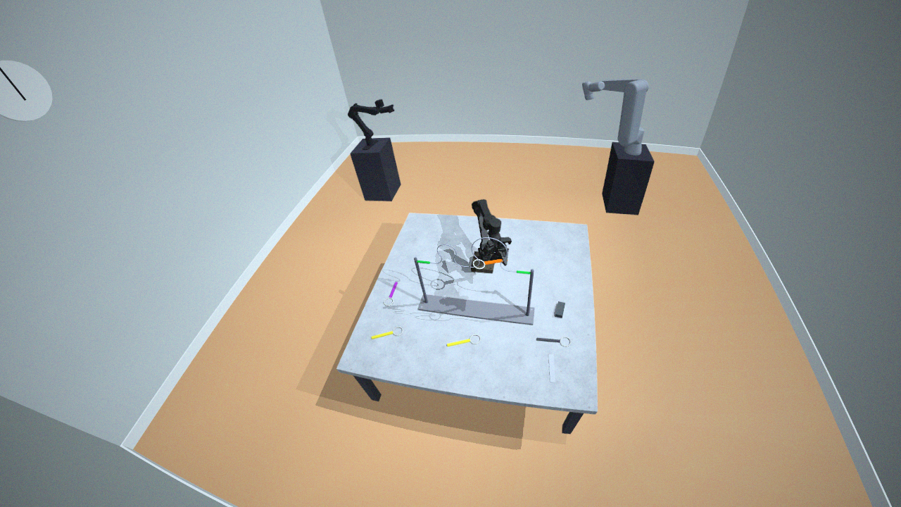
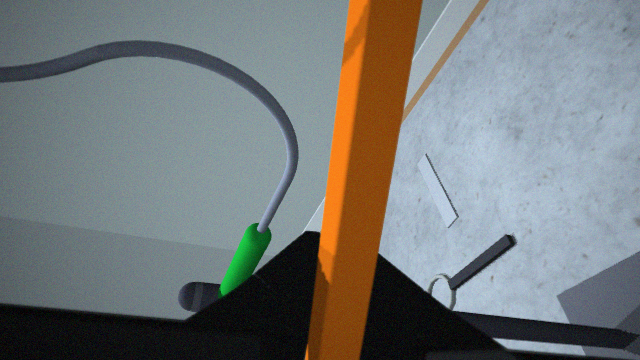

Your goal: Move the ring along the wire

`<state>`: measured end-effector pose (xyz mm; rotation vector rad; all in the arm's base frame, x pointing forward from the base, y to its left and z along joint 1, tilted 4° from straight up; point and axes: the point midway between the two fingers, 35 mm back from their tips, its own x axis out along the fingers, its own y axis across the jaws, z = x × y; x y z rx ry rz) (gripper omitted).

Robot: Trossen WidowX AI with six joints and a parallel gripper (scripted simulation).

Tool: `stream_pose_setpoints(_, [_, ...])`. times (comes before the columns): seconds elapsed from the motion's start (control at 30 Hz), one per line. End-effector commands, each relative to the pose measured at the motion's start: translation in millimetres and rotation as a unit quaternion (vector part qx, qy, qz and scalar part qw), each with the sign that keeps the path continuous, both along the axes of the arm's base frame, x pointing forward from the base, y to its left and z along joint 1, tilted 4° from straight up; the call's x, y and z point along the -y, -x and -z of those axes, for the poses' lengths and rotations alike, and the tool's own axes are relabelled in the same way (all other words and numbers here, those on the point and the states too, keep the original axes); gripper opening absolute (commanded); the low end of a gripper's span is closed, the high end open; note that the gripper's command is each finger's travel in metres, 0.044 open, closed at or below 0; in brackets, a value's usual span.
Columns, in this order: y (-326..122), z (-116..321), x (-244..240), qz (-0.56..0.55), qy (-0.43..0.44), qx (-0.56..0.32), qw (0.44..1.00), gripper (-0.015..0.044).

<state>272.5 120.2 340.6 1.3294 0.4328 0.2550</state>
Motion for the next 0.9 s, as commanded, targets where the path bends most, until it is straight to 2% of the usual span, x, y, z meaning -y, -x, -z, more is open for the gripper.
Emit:
stream_pose_setpoints(0.0, [1.0,-15.1,-1.6,-0.003,-0.037,0.006,0.999,-0.0150])
stream_pose_setpoints(0.87, [4.8,-71.1,3.9,-0.014,-0.222,0.013,0.975,-0.0150])
